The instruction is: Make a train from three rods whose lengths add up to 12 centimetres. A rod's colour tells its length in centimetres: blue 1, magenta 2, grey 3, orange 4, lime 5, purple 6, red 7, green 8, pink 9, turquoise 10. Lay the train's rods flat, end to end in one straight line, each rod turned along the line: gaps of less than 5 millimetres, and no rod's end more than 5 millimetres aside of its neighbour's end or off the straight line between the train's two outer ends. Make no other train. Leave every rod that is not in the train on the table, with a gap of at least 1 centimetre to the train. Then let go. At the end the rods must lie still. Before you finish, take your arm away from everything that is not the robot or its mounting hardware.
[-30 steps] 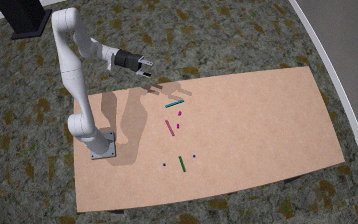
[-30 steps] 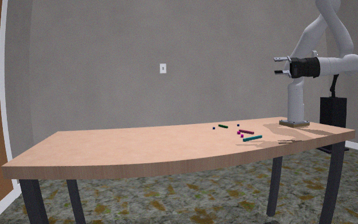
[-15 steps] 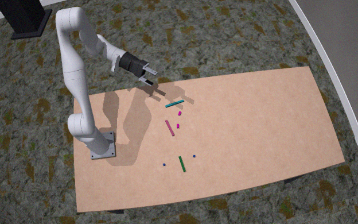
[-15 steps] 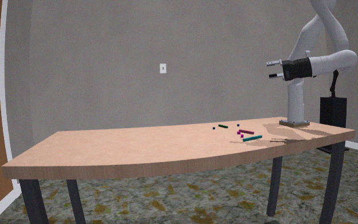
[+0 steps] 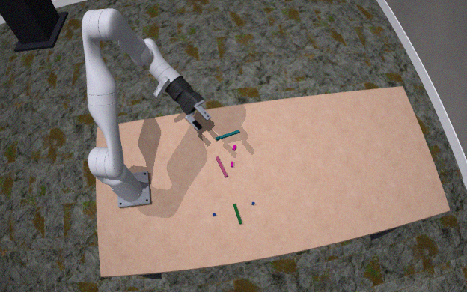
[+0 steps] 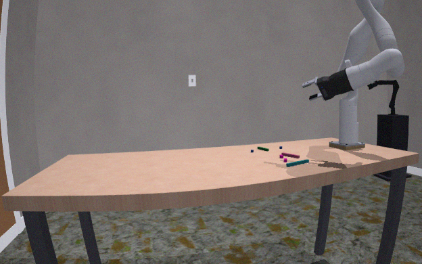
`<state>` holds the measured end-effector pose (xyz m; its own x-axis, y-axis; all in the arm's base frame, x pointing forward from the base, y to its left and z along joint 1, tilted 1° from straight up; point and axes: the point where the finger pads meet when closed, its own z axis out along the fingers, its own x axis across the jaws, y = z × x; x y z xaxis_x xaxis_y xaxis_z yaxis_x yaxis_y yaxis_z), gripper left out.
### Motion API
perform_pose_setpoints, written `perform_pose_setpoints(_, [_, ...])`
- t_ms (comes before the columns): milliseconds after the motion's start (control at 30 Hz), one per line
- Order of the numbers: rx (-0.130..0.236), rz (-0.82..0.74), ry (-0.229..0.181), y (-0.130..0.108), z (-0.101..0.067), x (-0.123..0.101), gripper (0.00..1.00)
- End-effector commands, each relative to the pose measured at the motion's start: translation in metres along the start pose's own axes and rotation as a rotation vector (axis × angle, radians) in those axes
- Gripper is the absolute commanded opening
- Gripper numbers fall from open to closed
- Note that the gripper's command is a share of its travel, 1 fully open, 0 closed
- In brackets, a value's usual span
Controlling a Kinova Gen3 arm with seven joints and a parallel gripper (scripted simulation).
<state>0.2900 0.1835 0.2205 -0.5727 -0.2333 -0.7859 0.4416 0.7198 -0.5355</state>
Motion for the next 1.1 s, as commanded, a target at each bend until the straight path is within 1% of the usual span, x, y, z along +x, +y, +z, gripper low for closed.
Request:
perform_pose_setpoints(0, [0.042, 0.029, 0.075, -0.008, 0.018, 0.002, 1.0])
perform_pose_setpoints(100, [0.079, 0.049, 0.165, -0.014, 0.032, 0.011, 1.0])
perform_pose_setpoints(133, [0.079, 0.049, 0.165, -0.014, 0.032, 0.011, 1.0])
perform_pose_setpoints(200, [0.102, 0.065, 0.228, -0.018, 0.041, 0.018, 1.0])
perform_pose_setpoints(467, [0.102, 0.065, 0.228, -0.018, 0.041, 0.018, 1.0])
perform_pose_setpoints(500, [0.114, 0.075, 0.261, -0.02, 0.045, 0.021, 1.0])
perform_pose_setpoints(700, [0.114, 0.075, 0.261, -0.02, 0.045, 0.021, 1.0])
perform_pose_setpoints(733, [0.125, 0.085, 0.294, -0.022, 0.049, 0.025, 1.0])
perform_pose_setpoints(1000, [0.125, 0.085, 0.294, -0.022, 0.049, 0.025, 1.0])
perform_pose_setpoints(1033, [0.136, 0.096, 0.328, -0.024, 0.053, 0.028, 1.0])
perform_pose_setpoints(1067, [0.136, 0.096, 0.328, -0.024, 0.053, 0.028, 1.0])
